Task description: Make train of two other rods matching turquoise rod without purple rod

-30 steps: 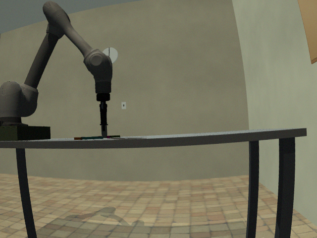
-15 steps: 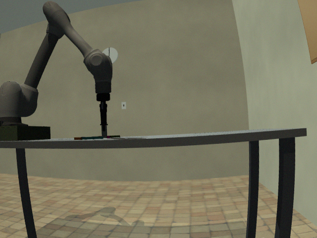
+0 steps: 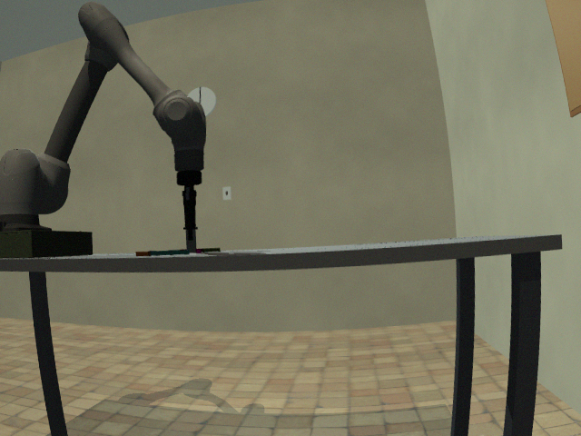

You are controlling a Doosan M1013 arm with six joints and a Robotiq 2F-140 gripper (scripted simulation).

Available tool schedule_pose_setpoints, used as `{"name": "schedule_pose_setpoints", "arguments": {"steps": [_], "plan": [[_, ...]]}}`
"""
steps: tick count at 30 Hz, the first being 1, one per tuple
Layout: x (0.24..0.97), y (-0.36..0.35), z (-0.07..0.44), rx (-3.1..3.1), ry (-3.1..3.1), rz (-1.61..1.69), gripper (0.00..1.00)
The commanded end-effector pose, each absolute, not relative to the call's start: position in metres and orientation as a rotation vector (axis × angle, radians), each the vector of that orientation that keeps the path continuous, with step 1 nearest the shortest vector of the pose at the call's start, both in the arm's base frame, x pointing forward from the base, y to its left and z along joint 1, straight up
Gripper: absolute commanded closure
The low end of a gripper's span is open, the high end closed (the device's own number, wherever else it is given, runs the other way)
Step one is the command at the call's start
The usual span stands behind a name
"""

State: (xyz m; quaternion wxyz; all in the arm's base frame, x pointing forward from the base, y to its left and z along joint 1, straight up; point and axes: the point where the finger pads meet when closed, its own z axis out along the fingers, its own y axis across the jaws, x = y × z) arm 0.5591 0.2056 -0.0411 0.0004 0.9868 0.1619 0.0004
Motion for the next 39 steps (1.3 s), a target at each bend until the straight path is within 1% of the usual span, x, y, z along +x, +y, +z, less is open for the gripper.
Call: {"name": "schedule_pose_setpoints", "arguments": {"steps": [1,18,22,31,39], "plan": [[0.559,0.206,-0.041,3.099,0.509,0.001,0.97],[0.559,0.206,-0.038,3.099,0.509,0.001,0.97],[0.559,0.206,-0.022,3.099,0.509,0.001,0.97],[0.559,0.206,0.042,3.099,0.509,0.001,0.97],[0.559,0.206,0.059,3.099,0.509,0.001,0.97]]}}
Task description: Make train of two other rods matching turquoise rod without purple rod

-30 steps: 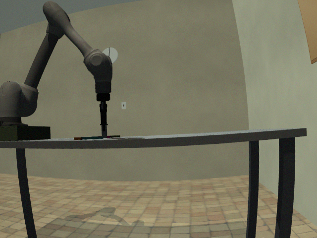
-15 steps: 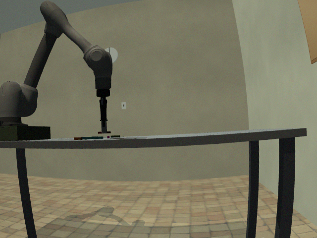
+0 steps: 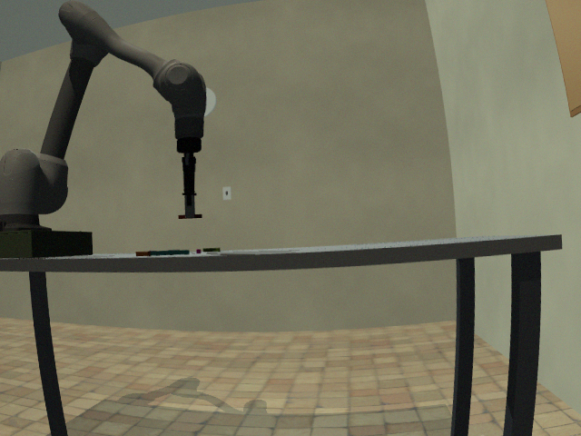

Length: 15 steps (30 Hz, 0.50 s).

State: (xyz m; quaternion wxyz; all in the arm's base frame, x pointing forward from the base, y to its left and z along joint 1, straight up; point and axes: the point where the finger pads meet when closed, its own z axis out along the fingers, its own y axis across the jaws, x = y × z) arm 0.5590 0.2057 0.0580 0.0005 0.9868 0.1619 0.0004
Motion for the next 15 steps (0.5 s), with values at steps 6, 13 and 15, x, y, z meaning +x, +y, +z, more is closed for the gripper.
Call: {"name": "schedule_pose_setpoints", "arguments": {"steps": [6,13,15], "plan": [[0.559,0.206,0.059,3.099,0.509,0.001,0.97],[0.586,0.160,0.059,3.100,0.505,0.001,0.97],[0.592,0.148,0.059,3.100,0.504,0.001,0.97]]}}
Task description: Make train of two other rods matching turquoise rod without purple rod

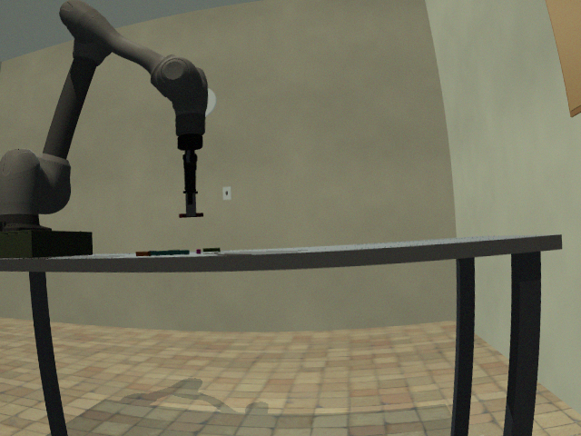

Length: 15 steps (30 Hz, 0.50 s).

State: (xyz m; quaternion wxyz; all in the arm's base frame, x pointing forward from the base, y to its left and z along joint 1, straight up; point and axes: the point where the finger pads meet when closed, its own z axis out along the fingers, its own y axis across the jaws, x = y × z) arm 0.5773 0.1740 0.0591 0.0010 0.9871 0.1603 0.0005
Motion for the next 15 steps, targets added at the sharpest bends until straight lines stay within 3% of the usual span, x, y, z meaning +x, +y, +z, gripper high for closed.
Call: {"name": "schedule_pose_setpoints", "arguments": {"steps": [1,6,15], "plan": [[0.597,0.137,0.059,3.100,0.504,0.001,0.97],[0.618,0.086,0.059,3.101,0.500,0.002,0.97],[0.619,0.085,0.059,3.101,0.500,0.002,0.97]]}}
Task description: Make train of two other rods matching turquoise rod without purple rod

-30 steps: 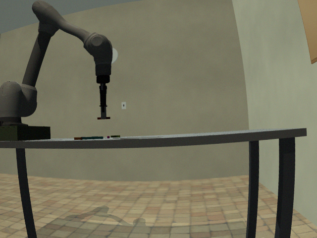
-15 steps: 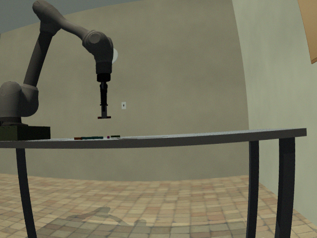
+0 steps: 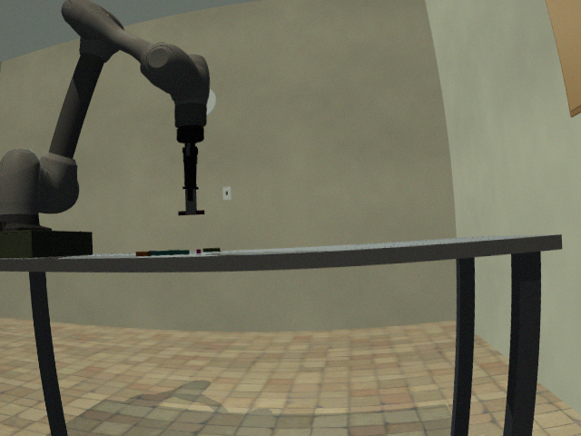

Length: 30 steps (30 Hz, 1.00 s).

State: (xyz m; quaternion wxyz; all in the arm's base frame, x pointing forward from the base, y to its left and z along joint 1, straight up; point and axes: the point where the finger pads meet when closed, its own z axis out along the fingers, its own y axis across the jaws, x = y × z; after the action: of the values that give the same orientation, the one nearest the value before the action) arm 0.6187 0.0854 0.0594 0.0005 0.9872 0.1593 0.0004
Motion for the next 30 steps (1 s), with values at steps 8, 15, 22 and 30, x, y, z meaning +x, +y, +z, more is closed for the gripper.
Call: {"name": "schedule_pose_setpoints", "arguments": {"steps": [8,15,22,30], "plan": [[0.619,0.085,0.057,3.101,0.500,0.001,0.97],[0.619,0.085,0.047,3.101,0.500,0.001,0.97],[0.619,0.085,0.018,3.101,0.500,0.001,0.97],[0.619,0.085,-0.014,3.101,0.500,0.001,0.97]]}}
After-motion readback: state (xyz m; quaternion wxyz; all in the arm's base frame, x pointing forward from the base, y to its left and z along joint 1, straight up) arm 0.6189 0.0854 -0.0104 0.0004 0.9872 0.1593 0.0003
